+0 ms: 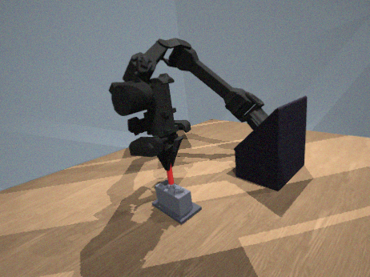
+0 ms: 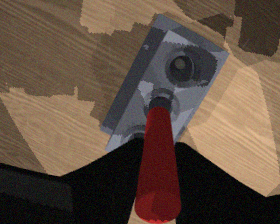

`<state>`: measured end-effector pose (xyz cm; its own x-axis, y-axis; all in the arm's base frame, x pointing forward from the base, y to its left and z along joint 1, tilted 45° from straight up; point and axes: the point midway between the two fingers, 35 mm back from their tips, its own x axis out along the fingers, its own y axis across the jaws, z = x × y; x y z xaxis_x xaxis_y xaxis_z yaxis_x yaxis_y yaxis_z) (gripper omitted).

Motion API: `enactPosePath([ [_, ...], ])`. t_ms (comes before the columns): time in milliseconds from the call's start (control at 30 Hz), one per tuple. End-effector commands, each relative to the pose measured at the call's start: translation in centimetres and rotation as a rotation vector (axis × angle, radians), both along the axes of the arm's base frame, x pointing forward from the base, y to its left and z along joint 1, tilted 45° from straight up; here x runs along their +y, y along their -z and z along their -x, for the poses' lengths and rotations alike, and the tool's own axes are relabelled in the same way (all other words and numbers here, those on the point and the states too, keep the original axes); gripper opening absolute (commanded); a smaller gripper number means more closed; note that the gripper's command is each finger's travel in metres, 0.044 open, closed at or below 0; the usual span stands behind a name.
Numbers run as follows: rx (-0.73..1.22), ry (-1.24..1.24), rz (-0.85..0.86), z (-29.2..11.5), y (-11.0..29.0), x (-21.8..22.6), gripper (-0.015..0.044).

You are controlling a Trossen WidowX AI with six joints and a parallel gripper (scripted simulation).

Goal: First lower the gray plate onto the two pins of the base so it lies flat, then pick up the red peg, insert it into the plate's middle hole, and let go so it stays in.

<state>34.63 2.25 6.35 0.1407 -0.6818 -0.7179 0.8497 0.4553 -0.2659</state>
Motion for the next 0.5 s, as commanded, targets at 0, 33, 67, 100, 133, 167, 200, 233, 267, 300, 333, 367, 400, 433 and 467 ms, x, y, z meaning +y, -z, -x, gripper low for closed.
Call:
enactPosePath([
  [0, 0.001, -0.002, 0.007, -0.03, -0.16, -0.16, 0.0],
  [33, 0.001, -0.002, 0.007, -0.03, -0.16, -0.16, 0.0],
  [67, 0.001, -0.002, 0.007, -0.03, -0.16, -0.16, 0.0],
  [100, 0.001, -0.002, 0.007, -0.03, -0.16, -0.16, 0.0],
  [133, 0.001, -0.002, 0.007, -0.03, -0.16, -0.16, 0.0],
  [167, 0.001, -0.002, 0.007, -0.03, -0.16, -0.16, 0.0],
  [200, 0.001, -0.002, 0.007, 0.01, -0.12, -0.12, 0.0],
  [233, 0.001, -0.002, 0.006, 0.06, -0.08, -0.09, 0.0],
  [267, 0.001, -0.002, 0.006, 0.06, -0.08, -0.09, 0.0],
  [300, 0.001, -0.002, 0.006, 0.06, -0.08, -0.09, 0.0],
  [333, 0.001, -0.002, 0.006, 0.06, -0.08, -0.09, 0.0],
  [367, 0.001, -0.002, 0.006, 0.06, -0.08, -0.09, 0.0],
  [400, 0.001, -0.002, 0.006, 0.06, -0.08, -0.09, 0.0],
  [433, 0.001, -0.002, 0.006, 0.06, -0.08, -0.09, 0.0],
  [467, 0.001, -0.002, 0.006, 0.06, -0.08, -0.09, 0.0],
])
